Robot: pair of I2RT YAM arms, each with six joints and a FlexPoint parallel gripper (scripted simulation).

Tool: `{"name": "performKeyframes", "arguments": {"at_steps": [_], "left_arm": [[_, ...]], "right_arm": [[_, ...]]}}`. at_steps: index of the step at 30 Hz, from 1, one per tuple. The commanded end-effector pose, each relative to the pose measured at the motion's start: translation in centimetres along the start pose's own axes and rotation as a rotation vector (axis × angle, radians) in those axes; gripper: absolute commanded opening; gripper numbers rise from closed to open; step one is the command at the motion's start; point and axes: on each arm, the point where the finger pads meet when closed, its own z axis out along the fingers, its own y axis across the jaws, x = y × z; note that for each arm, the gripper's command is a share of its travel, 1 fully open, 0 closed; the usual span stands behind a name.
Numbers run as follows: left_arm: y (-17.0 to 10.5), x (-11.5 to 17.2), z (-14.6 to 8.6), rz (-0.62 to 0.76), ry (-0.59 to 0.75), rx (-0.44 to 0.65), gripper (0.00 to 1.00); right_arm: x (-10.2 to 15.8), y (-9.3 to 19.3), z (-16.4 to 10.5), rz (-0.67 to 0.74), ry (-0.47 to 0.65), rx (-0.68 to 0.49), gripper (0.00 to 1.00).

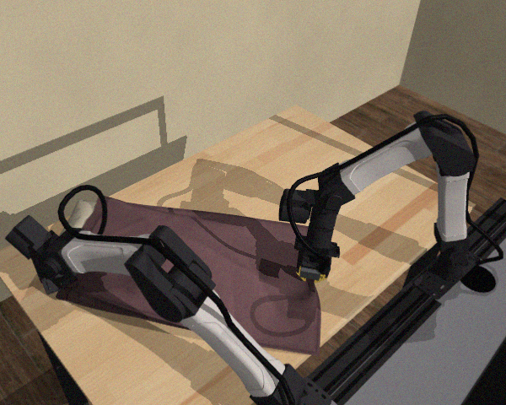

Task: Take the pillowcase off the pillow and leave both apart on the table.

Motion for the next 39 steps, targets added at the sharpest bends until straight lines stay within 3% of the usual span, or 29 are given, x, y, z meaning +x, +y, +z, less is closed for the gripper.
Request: {"name": "performKeyframes", "arguments": {"at_steps": [1, 11, 39], "left_arm": [[-0.36, 0.09, 0.27, 0.005, 0.005, 0.013, 0.0], [-0.36, 0.09, 0.27, 0.005, 0.005, 0.013, 0.0], [-0.36, 0.09, 0.27, 0.005, 0.005, 0.013, 0.0]], "right_arm": [[1.67, 2.59, 1.57, 0.037, 0.057, -0.095, 0.23], [1.67, 2.6, 1.57, 0.037, 0.057, -0.096, 0.07], [1.67, 2.6, 1.57, 0.037, 0.057, -0.096, 0.05]]}}
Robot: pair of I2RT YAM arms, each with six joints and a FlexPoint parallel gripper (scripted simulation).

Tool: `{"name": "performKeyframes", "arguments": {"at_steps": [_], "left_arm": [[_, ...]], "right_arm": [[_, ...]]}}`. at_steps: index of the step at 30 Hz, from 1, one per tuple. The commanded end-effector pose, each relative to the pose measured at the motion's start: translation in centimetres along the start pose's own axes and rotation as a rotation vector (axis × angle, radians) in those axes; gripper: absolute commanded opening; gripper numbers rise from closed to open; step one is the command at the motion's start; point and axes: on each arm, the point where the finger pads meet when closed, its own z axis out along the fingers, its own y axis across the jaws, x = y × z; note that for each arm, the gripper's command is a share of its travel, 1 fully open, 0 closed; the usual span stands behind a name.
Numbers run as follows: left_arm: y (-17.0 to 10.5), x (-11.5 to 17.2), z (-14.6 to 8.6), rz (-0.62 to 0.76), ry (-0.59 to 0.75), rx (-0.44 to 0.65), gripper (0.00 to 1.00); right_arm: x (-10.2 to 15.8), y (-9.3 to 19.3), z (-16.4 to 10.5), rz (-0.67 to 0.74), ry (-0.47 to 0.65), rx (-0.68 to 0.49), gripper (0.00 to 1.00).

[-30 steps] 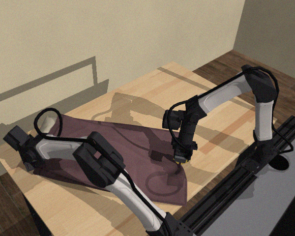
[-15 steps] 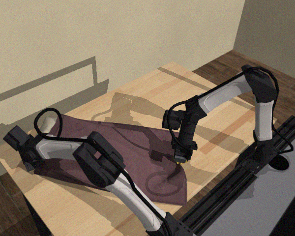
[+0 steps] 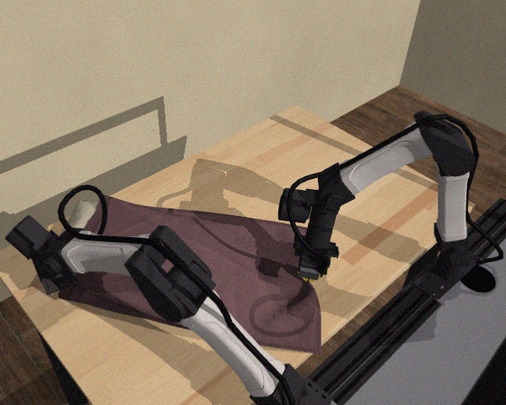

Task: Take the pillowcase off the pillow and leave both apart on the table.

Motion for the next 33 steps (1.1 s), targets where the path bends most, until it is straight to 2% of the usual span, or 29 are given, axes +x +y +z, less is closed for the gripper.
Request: {"name": "performKeyframes", "arguments": {"at_steps": [1, 33], "left_arm": [[-0.36, 0.09, 0.26, 0.005, 0.005, 0.013, 0.0], [-0.36, 0.09, 0.26, 0.005, 0.005, 0.013, 0.0]], "right_arm": [[1.7, 3.04, 1.53, 0.042, 0.058, -0.112, 0.05], [1.66, 3.03, 1.44, 0.042, 0.058, -0.112, 0.0]]}}
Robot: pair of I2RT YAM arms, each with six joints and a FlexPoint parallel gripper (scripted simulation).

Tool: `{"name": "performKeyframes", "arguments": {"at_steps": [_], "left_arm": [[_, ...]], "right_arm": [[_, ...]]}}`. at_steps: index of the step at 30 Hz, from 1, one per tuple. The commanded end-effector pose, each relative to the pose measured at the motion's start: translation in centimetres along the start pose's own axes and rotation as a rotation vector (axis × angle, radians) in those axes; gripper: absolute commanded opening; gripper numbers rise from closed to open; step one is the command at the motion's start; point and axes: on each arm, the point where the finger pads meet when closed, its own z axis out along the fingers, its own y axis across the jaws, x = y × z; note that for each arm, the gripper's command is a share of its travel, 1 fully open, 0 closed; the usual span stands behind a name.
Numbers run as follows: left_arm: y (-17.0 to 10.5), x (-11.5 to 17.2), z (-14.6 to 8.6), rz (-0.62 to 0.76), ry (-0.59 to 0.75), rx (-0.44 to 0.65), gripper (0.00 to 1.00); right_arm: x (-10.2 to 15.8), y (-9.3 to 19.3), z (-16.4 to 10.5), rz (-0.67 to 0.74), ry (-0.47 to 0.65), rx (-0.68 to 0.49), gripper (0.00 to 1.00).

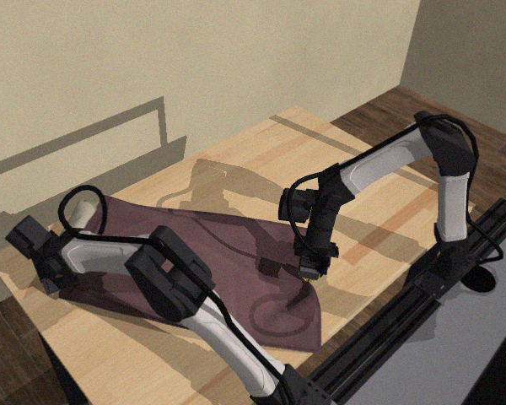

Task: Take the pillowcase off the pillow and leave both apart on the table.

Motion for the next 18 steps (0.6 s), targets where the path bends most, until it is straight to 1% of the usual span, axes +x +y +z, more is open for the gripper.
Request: {"name": "performKeyframes", "arguments": {"at_steps": [1, 5, 6, 7, 8, 9, 11, 13, 15, 18], "left_arm": [[-0.4, 0.1, 0.3, 0.005, 0.005, 0.013, 0.0], [-0.4, 0.1, 0.3, 0.005, 0.005, 0.013, 0.0], [-0.4, 0.1, 0.3, 0.005, 0.005, 0.013, 0.0], [-0.4, 0.1, 0.3, 0.005, 0.005, 0.013, 0.0], [-0.4, 0.1, 0.3, 0.005, 0.005, 0.013, 0.0], [-0.4, 0.1, 0.3, 0.005, 0.005, 0.013, 0.0], [-0.4, 0.1, 0.3, 0.005, 0.005, 0.013, 0.0], [-0.4, 0.1, 0.3, 0.005, 0.005, 0.013, 0.0], [-0.4, 0.1, 0.3, 0.005, 0.005, 0.013, 0.0], [-0.4, 0.1, 0.3, 0.005, 0.005, 0.013, 0.0]], "right_arm": [[1.6, 3.0, 1.4, 0.042, 0.059, -0.112, 0.0], [1.4, 3.0, 1.0, 0.043, 0.059, -0.112, 0.0], [0.8, 1.2, 0.0, 0.029, 0.052, -0.068, 0.0], [0.9, 1.9, 0.0, 0.032, 0.053, -0.077, 0.0], [0.7, 1.7, -0.6, 0.027, 0.051, -0.063, 0.0], [-0.1, 0.3, -1.8, 0.012, 0.042, -0.014, 0.0], [0.1, 1.0, -1.5, 0.018, 0.045, -0.034, 0.0], [0.1, 1.0, -1.5, 0.018, 0.045, -0.034, 0.0], [-0.3, 0.2, -2.2, 0.011, 0.038, -0.01, 0.0], [-0.8, 0.4, -2.4, 0.011, 0.016, -0.017, 0.0]]}}
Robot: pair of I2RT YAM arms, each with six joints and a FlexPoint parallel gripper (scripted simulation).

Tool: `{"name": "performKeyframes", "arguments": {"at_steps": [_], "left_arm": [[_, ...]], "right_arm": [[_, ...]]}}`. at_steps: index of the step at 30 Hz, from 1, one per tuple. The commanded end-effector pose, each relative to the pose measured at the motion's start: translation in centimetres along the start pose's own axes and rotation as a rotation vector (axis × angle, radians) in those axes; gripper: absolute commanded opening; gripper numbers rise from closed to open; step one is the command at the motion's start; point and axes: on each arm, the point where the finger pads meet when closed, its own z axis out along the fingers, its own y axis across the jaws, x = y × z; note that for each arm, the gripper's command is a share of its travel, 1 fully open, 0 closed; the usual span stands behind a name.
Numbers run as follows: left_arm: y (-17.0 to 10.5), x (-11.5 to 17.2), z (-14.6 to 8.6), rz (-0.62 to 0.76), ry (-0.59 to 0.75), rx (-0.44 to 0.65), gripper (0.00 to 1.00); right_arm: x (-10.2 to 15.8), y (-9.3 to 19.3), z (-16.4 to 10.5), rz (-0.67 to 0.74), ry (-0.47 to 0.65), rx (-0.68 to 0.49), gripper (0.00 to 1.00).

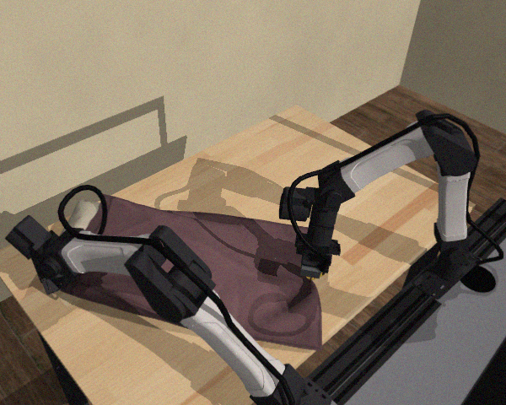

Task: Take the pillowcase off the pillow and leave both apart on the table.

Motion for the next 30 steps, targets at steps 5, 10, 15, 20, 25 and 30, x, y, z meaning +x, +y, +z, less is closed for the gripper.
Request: {"name": "performKeyframes", "arguments": {"at_steps": [5, 10, 15, 20, 25, 30], "left_arm": [[-0.4, 0.1, 0.3, 0.005, 0.005, 0.013, 0.0], [-0.4, 0.1, 0.3, 0.005, 0.005, 0.013, 0.0], [-0.4, 0.1, 0.3, 0.005, 0.005, 0.013, 0.0], [-0.4, 0.1, 0.3, 0.005, 0.005, 0.013, 0.0], [-0.4, 0.1, 0.3, 0.005, 0.005, 0.013, 0.0], [-0.4, 0.1, 0.3, 0.005, 0.005, 0.013, 0.0]], "right_arm": [[-1.7, -0.2, -2.4, -0.004, -0.028, 0.013, 0.0], [-1.9, -0.3, -2.9, -0.007, -0.031, 0.017, 0.0], [-2.1, -0.4, -3.3, -0.008, -0.034, 0.022, 0.0], [-2.4, -0.5, -3.9, -0.011, -0.039, 0.028, 0.0], [-2.5, -0.6, -4.5, -0.011, -0.042, 0.035, 0.0], [-2.6, -0.7, -4.8, -0.016, -0.043, 0.037, 0.0]]}}
